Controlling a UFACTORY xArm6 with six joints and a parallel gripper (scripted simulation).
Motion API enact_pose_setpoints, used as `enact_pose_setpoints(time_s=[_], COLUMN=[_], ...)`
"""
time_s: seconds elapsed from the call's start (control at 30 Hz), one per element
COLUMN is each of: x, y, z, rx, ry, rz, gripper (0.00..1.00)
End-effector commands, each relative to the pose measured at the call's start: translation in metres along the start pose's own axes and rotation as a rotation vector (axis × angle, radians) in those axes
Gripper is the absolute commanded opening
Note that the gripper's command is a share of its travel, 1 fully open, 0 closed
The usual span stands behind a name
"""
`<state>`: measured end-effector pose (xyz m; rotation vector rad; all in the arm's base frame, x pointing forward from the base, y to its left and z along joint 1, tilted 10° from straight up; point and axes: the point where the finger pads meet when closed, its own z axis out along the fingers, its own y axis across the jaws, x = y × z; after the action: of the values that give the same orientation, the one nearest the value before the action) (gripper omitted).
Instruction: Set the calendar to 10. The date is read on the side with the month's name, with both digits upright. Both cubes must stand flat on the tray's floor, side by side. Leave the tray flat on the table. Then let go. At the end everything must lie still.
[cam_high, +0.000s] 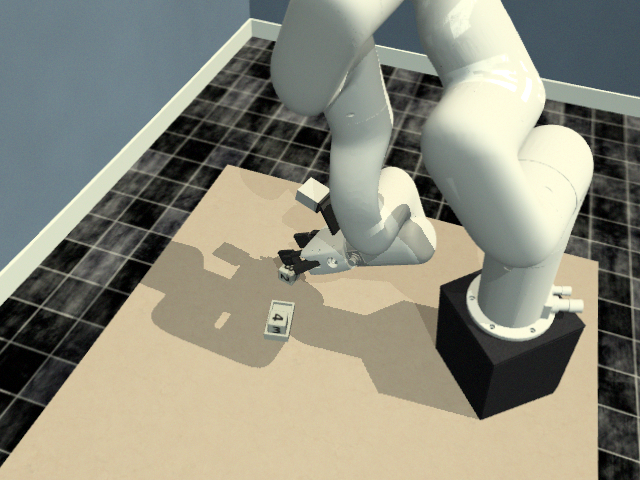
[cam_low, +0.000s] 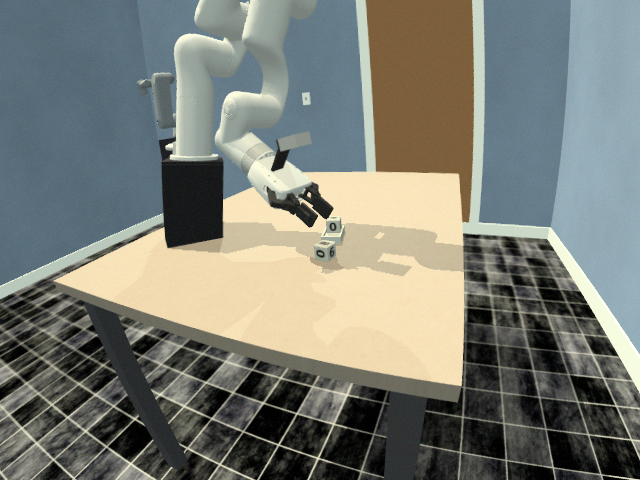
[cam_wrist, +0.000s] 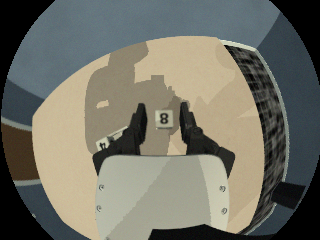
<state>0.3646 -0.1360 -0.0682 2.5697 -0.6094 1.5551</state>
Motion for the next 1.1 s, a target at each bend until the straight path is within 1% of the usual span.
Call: enact_pose_setpoints(time_s=[0.0,0.7,1.07], x=[-0.001,-0.022,-0.04], y=[0.0,0.0,0.0], z=[0.002,0.016,0.028], rx=[0.0,0.0,0.0], ry=[0.001,0.001,0.001], rz=[0.0,0.0,0.0], gripper=[0.49,0.49,0.49])
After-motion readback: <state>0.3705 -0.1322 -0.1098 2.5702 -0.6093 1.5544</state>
